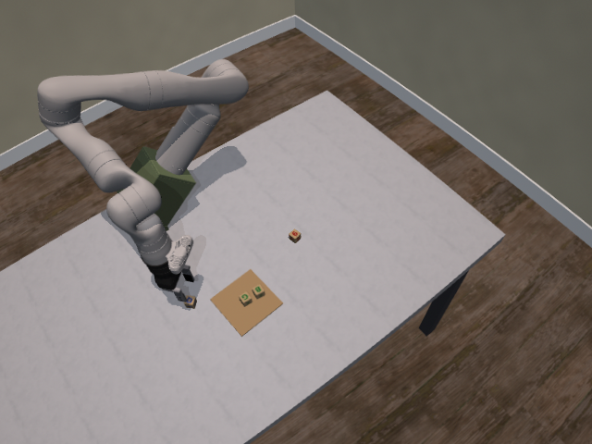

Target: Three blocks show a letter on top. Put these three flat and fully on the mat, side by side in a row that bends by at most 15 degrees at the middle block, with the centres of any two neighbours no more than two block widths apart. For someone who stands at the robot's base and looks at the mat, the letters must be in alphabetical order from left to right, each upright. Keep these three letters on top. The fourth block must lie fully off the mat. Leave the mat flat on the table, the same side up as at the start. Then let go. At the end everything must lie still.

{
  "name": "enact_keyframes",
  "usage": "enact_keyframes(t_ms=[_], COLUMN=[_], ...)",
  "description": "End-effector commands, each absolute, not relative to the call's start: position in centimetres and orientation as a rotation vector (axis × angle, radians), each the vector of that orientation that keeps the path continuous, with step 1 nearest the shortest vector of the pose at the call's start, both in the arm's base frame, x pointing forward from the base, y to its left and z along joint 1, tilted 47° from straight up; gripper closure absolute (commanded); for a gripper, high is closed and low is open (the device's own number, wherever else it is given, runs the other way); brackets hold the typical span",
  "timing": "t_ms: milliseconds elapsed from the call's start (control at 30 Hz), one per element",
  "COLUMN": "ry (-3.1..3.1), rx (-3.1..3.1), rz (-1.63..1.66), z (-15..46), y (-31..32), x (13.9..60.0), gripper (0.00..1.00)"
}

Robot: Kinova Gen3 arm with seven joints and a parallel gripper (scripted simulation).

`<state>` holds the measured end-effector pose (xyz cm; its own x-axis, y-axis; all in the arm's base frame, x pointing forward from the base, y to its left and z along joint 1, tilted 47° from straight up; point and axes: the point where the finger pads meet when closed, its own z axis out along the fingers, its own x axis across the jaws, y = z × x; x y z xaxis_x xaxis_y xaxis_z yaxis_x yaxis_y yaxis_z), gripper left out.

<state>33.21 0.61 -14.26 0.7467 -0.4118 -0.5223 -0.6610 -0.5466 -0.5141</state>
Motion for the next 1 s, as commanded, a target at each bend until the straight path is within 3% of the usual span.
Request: enact_keyframes(t_ms=[0, 967], ry=[0.787, 0.712], rx=[-2.224, -2.24], rz=[0.436, 0.407], z=[-14.34, -14.63], y=[0.46, 0.35], x=[33.12, 32.67], gripper=[0.0, 0.0])
